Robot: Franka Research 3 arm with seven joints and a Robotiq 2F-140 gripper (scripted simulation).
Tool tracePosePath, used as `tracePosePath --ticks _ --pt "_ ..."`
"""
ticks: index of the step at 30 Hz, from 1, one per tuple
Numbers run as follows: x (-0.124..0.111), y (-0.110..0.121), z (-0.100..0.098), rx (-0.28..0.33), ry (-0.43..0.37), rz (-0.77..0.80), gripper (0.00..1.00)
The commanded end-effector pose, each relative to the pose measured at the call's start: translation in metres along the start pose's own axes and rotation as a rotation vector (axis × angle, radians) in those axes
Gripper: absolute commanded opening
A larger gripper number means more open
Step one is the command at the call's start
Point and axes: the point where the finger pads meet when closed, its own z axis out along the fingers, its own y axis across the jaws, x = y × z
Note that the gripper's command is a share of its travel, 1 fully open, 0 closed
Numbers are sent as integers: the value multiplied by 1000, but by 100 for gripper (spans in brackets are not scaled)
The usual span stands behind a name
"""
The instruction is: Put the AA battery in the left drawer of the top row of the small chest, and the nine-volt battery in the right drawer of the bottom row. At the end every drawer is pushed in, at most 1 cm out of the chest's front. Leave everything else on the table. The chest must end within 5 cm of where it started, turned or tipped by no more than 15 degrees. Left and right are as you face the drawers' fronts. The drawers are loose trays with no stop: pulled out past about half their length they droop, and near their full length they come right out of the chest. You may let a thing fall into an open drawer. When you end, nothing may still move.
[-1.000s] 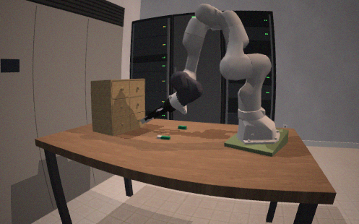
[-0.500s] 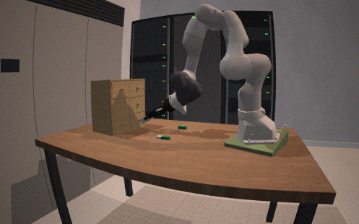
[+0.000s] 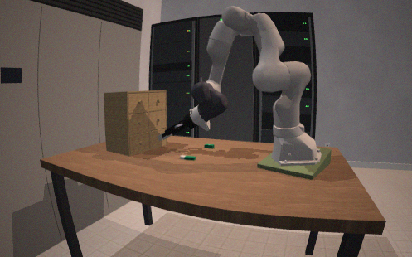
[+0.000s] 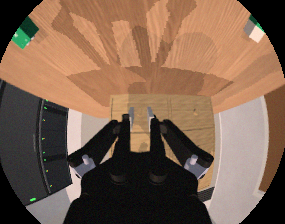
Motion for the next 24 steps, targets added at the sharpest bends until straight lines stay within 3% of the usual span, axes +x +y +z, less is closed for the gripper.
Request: tracePosePath --ticks 1,24 --pt "-1 -2 4 4 6 2 20" --pt "-4 -2 9 3 10 1 20"
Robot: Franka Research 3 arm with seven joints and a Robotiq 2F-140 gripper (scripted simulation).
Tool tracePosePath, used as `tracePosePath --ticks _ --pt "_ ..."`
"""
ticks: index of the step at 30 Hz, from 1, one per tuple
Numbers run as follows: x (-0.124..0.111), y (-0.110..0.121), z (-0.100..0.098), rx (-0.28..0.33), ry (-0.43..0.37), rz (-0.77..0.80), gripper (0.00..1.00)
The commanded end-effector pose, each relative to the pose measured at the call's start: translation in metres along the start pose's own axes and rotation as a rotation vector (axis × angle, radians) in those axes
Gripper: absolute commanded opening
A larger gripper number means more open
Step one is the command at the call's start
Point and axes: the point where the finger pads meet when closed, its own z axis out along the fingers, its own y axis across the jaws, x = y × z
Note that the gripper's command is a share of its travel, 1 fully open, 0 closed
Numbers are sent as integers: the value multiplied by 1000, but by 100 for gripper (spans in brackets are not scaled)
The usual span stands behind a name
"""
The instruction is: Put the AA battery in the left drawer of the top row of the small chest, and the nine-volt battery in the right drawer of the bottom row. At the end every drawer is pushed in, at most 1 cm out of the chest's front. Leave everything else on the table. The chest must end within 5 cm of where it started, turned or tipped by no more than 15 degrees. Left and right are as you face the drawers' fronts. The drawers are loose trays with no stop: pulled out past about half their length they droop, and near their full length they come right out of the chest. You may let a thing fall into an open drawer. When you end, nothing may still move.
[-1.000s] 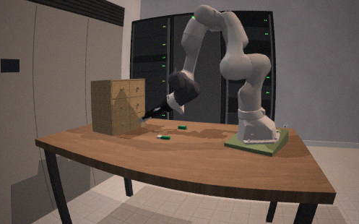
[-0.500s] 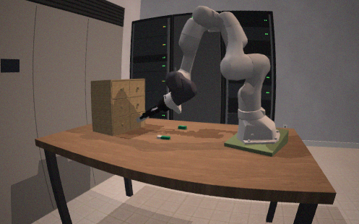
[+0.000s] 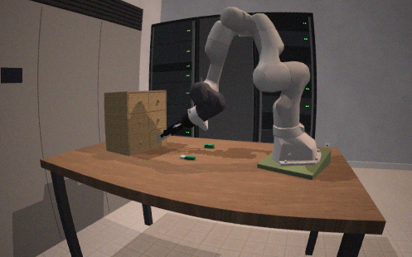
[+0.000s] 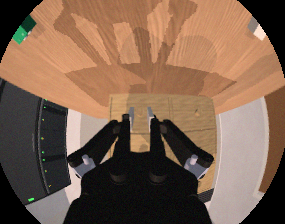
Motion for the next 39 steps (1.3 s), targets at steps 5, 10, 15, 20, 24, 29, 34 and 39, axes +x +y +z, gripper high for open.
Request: tracePosePath --ticks 5,10,15,20,24,29,34,39 --pt "-1 -1 0 3 0 9 20" --pt "-1 -1 0 3 0 9 20" --pt "-1 -1 0 3 0 9 8" --pt "-1 -1 0 3 0 9 8" --pt "-1 -1 0 3 0 9 8" --pt "-1 -1 0 3 0 9 8" --pt "-1 -1 0 3 0 9 8" --pt "-1 -1 0 4 1 9 8"
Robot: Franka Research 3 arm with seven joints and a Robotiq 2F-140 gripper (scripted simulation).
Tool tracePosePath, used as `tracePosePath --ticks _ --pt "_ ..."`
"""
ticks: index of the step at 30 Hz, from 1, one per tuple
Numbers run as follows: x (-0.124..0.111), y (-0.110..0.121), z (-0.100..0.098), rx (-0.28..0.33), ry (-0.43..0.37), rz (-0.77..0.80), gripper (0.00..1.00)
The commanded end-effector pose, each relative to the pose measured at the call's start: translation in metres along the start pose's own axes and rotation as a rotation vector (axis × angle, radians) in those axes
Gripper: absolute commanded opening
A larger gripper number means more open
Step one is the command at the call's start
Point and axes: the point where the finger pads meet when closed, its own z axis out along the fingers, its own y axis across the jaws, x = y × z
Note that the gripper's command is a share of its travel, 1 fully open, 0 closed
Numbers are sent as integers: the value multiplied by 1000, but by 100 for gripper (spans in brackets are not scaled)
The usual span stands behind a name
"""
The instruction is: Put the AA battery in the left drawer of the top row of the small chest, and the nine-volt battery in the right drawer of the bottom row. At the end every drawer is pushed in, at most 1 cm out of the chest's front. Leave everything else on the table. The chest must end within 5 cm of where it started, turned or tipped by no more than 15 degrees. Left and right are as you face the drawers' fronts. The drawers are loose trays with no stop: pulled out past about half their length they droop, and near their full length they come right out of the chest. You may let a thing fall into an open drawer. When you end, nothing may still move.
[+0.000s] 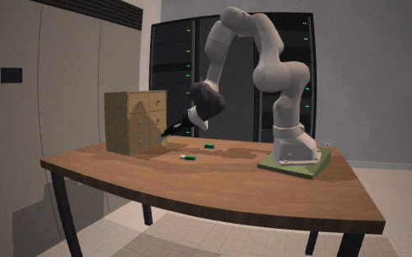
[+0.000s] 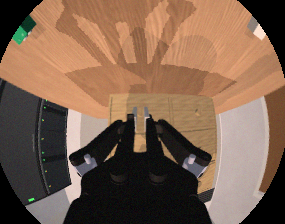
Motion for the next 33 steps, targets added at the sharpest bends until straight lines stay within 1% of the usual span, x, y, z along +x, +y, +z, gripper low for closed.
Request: tracePosePath --ticks 1,20,33 --pt "-1 -1 0 3 1 6 8" --pt "4 -1 -8 6 11 2 8" --pt "12 0 -22 9 18 5 8"
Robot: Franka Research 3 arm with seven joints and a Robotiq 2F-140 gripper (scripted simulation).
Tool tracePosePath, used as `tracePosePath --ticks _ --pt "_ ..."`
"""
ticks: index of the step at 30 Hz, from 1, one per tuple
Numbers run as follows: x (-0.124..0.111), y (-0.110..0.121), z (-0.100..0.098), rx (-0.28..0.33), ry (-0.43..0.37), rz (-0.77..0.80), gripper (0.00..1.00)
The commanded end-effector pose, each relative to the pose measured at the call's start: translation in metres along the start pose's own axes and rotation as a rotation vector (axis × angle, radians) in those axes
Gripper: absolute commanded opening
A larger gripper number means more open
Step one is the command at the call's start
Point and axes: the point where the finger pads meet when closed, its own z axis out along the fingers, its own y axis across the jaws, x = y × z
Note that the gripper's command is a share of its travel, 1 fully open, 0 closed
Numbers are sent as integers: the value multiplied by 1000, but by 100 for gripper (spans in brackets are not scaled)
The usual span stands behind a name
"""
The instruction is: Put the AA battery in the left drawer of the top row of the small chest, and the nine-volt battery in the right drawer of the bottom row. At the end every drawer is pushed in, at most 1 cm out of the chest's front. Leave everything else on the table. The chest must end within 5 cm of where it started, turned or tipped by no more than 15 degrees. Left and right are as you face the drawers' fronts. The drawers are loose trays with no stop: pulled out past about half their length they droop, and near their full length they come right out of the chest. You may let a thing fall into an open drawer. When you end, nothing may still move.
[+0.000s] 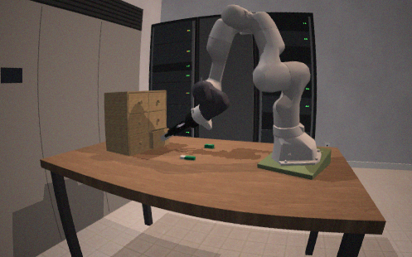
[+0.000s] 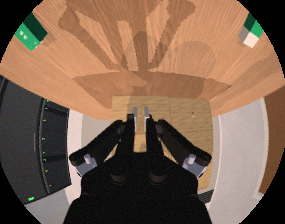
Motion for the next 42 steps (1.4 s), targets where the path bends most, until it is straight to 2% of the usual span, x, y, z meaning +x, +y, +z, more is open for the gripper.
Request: tracePosePath --ticks 1,19,42 --pt "2 0 -4 2 0 11 8" --pt "14 1 -24 7 5 12 8" --pt "23 1 -39 11 8 12 8"
